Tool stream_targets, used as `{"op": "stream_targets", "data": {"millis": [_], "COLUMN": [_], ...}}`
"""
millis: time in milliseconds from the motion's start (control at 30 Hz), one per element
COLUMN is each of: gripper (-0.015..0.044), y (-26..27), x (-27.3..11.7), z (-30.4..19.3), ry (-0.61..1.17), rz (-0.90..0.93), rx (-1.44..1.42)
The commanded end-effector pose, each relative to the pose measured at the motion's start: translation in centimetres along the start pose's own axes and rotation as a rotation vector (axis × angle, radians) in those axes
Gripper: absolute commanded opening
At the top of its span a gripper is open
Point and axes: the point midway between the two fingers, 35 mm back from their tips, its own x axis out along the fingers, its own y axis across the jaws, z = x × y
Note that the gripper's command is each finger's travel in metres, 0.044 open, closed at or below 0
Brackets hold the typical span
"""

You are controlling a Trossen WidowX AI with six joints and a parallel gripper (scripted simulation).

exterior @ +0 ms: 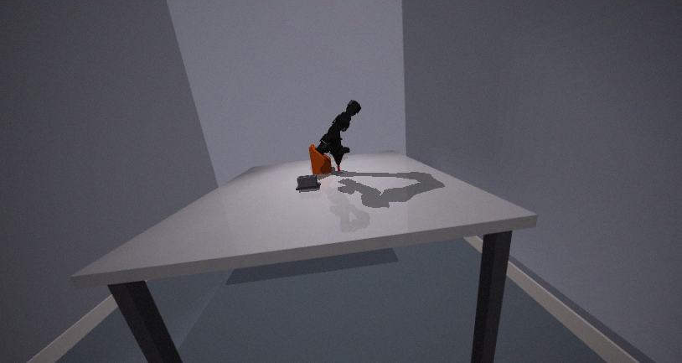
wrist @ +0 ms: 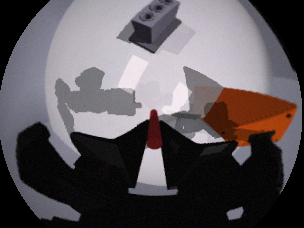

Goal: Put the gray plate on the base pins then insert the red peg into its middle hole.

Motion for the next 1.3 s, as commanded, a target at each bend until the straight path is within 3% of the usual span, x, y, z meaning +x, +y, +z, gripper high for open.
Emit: {"op": "stream_targets", "data": {"millis": [0,300,333,1267], "gripper": [0.0000,0.0000,0.0000,0.0000], "y": [0.2,0.2,0.1,2.0], "x": [-1.5,-4.4,-3.1,-3.8], "z": [0.2,0.3,0.3,8.0], "ry": [-0.006,-0.002,0.000,-0.011], "rz": [0.001,0.002,0.000,-0.001], "rx": [-0.006,-0.006,0.000,-0.003]}}
